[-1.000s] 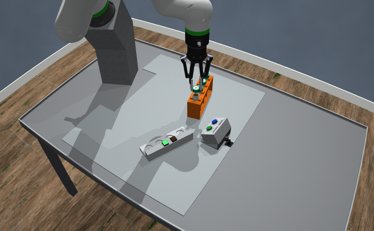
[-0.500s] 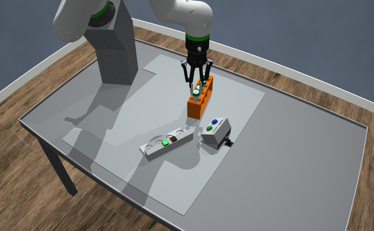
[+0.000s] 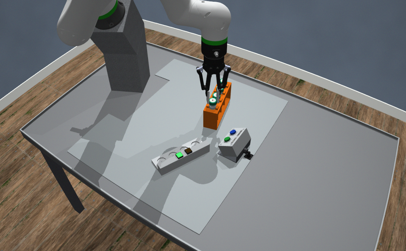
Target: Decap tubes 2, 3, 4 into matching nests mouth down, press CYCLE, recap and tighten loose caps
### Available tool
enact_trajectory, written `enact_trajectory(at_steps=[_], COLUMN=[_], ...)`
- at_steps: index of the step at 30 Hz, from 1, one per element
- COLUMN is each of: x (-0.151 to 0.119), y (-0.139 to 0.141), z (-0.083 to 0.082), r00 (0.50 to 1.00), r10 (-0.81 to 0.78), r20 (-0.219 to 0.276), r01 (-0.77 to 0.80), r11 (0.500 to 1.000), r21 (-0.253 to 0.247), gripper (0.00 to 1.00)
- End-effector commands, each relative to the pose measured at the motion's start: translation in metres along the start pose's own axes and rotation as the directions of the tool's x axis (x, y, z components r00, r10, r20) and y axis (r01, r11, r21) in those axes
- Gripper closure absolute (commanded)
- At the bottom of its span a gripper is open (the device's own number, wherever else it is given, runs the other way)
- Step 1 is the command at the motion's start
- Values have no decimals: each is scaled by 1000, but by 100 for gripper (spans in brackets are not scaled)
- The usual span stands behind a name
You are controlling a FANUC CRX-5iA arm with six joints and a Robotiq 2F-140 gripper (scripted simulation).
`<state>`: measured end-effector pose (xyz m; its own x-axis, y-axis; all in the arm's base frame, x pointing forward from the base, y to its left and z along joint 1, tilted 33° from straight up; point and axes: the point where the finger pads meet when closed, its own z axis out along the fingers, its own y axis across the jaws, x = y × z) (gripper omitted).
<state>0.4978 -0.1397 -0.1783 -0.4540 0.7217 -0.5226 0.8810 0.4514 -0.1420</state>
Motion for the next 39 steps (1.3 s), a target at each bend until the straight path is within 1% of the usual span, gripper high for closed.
enact_trajectory(at_steps=[1,19,27,28,39], x=[0,0,0,0,0], y=[0,0,0,0,0], z=[2,8,9,9,9], r00=[1000,1000,1000,1000,1000], r10=[0,0,0,0,0], r20=[0,0,0,0,0], r01=[0,0,0,0,0], r11=[1000,1000,1000,1000,1000], r21=[0,0,0,0,0], gripper=[100,100,100,65,65])
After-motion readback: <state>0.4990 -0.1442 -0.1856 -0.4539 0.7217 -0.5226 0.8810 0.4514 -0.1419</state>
